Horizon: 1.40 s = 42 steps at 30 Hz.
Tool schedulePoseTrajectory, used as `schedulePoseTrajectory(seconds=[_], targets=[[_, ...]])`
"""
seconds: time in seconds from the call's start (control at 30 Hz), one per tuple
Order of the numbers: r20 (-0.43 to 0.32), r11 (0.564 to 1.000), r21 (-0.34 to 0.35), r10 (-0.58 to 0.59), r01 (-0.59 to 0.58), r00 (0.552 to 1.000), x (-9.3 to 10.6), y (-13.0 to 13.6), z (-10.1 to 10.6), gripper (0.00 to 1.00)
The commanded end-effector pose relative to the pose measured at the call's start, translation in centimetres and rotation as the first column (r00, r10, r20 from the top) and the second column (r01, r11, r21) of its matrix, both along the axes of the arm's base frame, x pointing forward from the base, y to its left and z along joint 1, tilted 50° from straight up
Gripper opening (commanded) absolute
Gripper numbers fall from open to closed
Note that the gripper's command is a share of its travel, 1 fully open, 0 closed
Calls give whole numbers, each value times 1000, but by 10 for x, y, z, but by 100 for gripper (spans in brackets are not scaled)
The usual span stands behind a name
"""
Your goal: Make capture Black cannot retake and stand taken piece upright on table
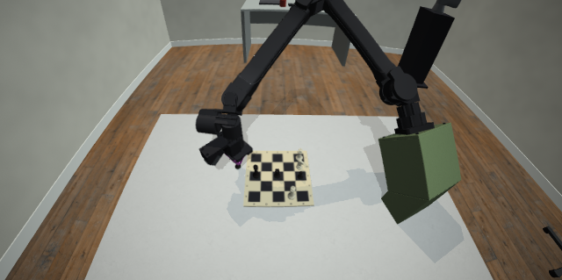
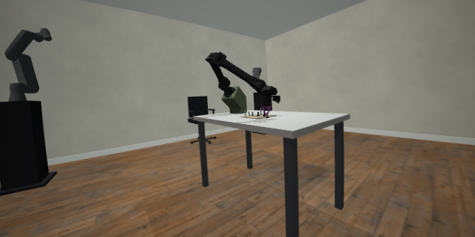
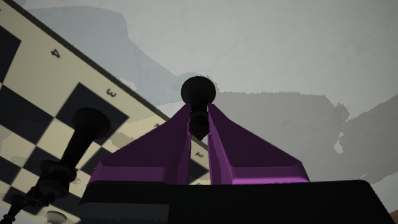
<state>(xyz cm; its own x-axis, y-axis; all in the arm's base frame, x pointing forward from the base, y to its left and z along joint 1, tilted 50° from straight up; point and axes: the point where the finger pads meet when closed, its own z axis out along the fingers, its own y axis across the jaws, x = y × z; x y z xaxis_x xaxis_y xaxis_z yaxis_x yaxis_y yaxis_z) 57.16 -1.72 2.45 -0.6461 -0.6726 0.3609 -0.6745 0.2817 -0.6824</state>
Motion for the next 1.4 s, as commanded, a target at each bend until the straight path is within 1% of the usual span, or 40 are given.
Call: schedulePoseTrajectory(seconds=[0.0,0.2,1.03,1.37], targets=[[4,1000,2,10,-10,1000,3,2,8,0],[-2,1000,0,16,-16,1000,2,5,5,0],[-1,1000,0,16,-16,1000,2,5,5,0],[-9,1000,-2,24,-24,1000,2,10,0,0]])
